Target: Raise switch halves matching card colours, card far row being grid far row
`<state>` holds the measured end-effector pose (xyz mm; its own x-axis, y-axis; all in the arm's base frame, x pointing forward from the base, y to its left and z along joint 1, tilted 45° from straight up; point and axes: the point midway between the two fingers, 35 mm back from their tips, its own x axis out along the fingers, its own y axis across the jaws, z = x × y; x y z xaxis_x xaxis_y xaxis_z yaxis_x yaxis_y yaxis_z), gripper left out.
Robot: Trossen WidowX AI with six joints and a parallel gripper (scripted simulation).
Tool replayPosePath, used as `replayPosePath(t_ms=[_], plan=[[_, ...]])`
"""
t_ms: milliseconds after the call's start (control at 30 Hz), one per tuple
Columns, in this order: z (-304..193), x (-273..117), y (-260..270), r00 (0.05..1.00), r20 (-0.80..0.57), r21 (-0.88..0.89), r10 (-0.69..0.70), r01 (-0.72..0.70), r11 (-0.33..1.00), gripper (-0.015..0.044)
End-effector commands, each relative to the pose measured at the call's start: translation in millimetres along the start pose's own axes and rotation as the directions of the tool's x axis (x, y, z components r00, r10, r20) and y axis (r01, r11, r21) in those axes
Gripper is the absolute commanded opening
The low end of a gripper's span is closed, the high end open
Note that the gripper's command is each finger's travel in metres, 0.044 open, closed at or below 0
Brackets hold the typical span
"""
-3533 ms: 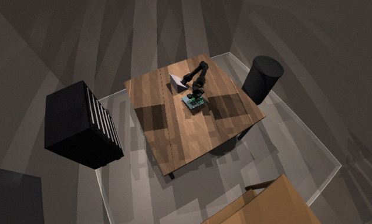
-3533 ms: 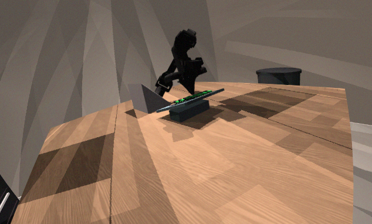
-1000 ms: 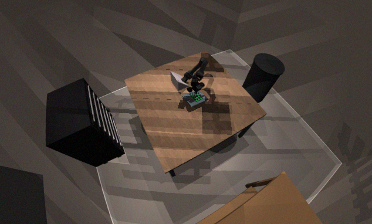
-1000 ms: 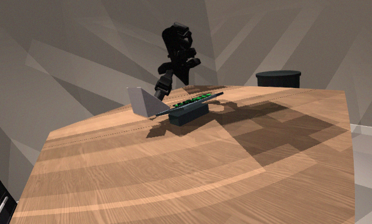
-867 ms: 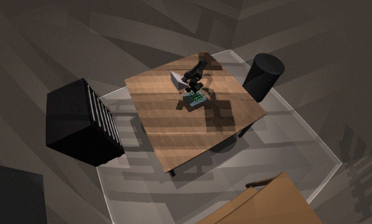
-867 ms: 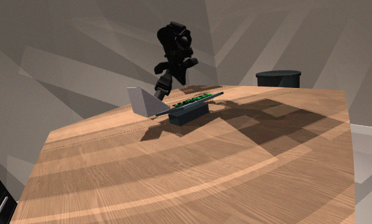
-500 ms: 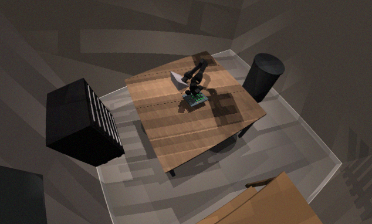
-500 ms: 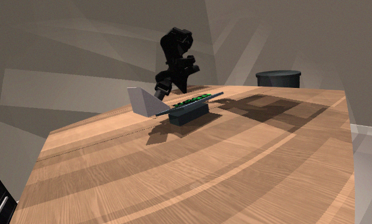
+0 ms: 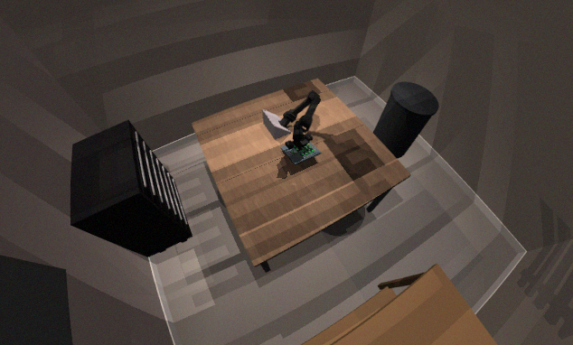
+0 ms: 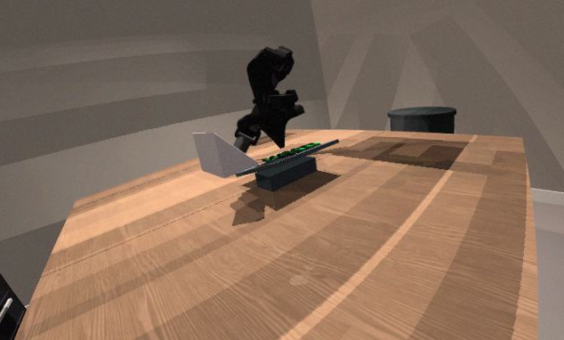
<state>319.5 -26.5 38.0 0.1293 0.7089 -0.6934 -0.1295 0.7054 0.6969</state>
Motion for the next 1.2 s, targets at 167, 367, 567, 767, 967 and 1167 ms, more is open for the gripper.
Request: replayPosePath(t_ms=[167, 367, 567, 767, 967, 1167], plan=[[-0.7, 10.8, 0.5, 1.0, -0.003, 0.008, 0.008, -0.008, 1.0, 0.0], [-0.7, 10.8, 0.5, 1.0, -0.003, 0.008, 0.008, -0.008, 1.0, 0.0], [-0.7, 10.8, 0.5, 1.0, -0.003, 0.008, 0.008, -0.008, 1.0, 0.0], [-0.7, 10.8, 0.5, 1.0, -0.003, 0.008, 0.008, -0.008, 1.0, 0.0], [-0.7, 11.1, 0.5, 1.0, -0.003, 0.008, 0.008, -0.008, 1.0, 0.0], [-0.7, 11.9, 0.5, 1.0, -0.003, 0.008, 0.008, -0.008, 1.0, 0.0]])
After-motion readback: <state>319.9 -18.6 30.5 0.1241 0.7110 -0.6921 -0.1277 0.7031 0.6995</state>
